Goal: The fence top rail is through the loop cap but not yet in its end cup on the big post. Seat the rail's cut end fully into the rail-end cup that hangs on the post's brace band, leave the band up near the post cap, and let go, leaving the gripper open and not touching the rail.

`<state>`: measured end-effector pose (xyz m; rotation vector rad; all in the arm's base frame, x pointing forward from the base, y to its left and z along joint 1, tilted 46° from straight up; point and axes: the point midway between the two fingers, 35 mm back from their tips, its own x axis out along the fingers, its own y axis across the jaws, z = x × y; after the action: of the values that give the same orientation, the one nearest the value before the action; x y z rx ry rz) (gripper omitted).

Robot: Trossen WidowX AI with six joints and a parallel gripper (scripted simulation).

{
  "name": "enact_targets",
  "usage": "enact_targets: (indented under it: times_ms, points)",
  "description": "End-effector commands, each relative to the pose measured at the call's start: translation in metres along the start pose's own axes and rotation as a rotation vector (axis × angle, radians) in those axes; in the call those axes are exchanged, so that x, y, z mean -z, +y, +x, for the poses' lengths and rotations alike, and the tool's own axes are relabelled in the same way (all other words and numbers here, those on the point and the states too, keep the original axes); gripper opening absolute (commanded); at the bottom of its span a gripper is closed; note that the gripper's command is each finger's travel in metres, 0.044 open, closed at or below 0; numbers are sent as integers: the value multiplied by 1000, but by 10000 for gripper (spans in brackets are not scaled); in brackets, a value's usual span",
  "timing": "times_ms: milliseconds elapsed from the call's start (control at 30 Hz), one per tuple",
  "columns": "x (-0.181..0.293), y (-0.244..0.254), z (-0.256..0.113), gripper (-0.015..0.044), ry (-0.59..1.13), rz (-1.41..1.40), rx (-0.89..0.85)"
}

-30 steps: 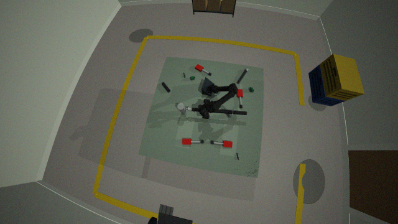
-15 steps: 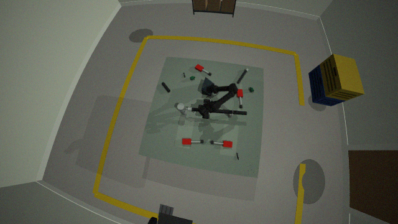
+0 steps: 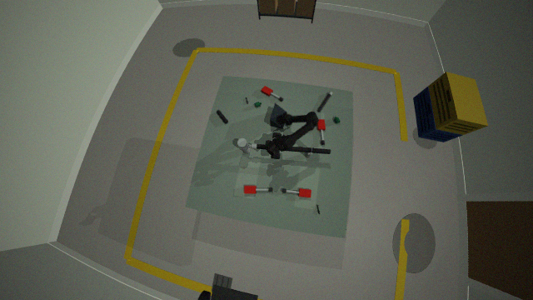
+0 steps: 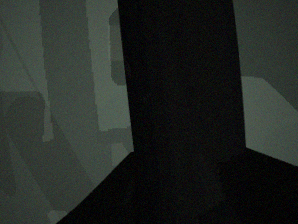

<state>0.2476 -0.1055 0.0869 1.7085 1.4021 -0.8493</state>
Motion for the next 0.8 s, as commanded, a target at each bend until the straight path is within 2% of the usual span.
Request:
enact_targets:
  times_ms: [0,767]
  points:
    - [-4,0,-2,0,-13,0,-3]
    - [-7,1,-4,0,-14,-1,-3]
